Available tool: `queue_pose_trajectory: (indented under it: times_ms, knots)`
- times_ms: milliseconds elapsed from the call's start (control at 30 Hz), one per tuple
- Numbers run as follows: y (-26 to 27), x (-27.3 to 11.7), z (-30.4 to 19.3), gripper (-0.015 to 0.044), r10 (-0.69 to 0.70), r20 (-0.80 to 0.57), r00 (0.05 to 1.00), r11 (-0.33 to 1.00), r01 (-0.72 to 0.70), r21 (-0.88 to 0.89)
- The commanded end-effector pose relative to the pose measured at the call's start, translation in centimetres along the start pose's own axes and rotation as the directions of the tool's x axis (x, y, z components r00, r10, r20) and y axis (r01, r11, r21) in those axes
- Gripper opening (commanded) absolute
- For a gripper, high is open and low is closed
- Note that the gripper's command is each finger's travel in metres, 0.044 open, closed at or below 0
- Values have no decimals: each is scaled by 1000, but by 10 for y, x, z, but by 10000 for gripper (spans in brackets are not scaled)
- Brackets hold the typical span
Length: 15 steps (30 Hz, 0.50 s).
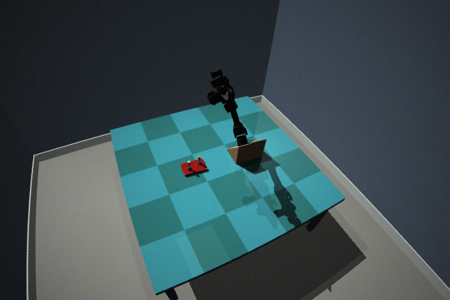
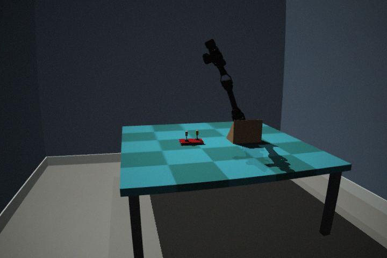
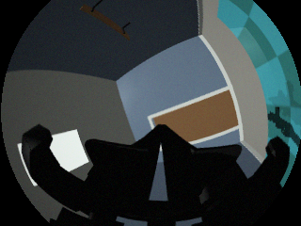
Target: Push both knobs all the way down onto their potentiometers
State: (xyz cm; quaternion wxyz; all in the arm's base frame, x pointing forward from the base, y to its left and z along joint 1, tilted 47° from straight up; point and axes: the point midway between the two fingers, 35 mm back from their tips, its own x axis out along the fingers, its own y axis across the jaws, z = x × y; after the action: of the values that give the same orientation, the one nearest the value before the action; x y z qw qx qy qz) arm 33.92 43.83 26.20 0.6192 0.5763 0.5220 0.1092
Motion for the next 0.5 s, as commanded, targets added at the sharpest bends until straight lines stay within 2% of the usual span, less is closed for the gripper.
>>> queue_pose_trajectory:
  times_ms: [0,467]
  knots:
    - [-21,5,32,0,-72,91,993,996,77,-51]
    - [-88,-7,129,0,-312,352,882,907,387,-165]
